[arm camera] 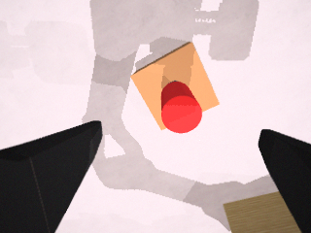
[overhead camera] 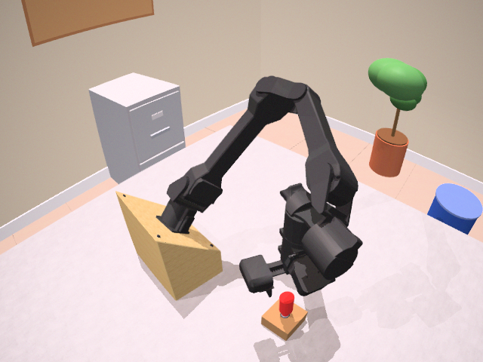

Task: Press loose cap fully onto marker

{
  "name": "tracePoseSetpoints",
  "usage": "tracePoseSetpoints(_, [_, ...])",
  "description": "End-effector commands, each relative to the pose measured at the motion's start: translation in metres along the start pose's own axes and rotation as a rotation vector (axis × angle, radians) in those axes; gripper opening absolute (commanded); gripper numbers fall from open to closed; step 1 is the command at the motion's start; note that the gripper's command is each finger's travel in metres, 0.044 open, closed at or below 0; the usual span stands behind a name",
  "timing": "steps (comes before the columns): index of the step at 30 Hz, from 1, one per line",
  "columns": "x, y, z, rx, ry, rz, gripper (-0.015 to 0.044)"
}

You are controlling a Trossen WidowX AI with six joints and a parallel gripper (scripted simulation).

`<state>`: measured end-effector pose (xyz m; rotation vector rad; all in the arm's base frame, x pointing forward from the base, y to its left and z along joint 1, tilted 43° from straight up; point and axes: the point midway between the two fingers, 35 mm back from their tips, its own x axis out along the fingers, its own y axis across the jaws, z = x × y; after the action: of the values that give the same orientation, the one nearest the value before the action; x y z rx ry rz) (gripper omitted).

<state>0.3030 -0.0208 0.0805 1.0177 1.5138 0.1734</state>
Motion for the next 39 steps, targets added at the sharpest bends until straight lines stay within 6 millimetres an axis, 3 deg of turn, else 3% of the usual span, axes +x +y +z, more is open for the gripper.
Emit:
tracePoseSetpoints(1, [-0.002,0.001,-0.003,-0.059,0.012,-0.007,0.0387])
tracePoseSetpoints(7, [0.006,-0.003,-0.003,-0.506,0.013,0.0,0.023])
tracePoseSetpoints(16, [0.006,-0.003,-0.003,-0.52,0.013,0.0,0.0])
tracePoseSetpoints(27, [0.008,-0.003,-0.003,-0.52,0.013,0.0,0.0])
tracePoseSetpoints(39, [0.025,-0.003,-0.004,-0.52,0.013,0.001,0.0])
